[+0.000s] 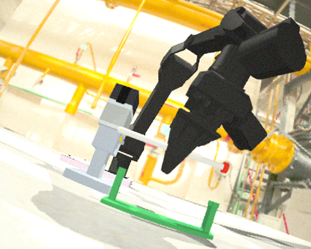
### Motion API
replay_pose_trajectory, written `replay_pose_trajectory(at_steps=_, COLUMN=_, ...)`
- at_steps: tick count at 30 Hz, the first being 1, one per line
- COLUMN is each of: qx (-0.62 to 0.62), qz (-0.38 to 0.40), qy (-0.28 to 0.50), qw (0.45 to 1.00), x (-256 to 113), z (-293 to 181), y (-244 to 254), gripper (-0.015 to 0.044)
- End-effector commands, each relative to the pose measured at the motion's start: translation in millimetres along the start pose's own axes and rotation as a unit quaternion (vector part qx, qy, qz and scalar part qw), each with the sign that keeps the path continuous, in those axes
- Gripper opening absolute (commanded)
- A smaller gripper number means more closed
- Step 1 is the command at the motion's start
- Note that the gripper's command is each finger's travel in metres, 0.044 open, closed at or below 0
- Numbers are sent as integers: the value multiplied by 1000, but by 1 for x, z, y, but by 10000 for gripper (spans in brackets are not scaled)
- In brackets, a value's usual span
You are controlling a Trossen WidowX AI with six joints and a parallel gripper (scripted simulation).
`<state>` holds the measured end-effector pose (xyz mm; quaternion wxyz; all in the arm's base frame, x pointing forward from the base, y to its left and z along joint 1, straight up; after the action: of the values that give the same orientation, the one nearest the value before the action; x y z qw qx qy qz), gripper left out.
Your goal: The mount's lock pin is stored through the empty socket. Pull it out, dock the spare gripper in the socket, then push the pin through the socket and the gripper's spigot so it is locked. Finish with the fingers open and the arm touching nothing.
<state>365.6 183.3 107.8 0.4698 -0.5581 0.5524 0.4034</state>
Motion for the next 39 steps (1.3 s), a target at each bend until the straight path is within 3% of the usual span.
replay_pose_trajectory(at_steps=1, qx=4, qz=-6, qy=-6, qw=1000, x=-16, z=-4, y=-1, gripper=0)
replay_pose_trajectory(at_steps=20, qx=1, qz=-3, qy=-2, qw=1000, x=-17, z=-5, y=1, gripper=2)
replay_pose_trajectory(at_steps=39, qx=4, qz=1, qy=-4, qw=1000, x=-32, z=-14, y=53, gripper=0)
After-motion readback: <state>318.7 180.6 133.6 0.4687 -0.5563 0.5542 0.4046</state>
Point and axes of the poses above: the point midway between the two fingers, 35 mm back from their tips, its own x axis out along the fingers, its own y axis across the jaws, z = x × y, the point moved 2 cm from there along -x, back along the fingers, and after that the axes turned 13 degrees about x, right-handed, at the moved point
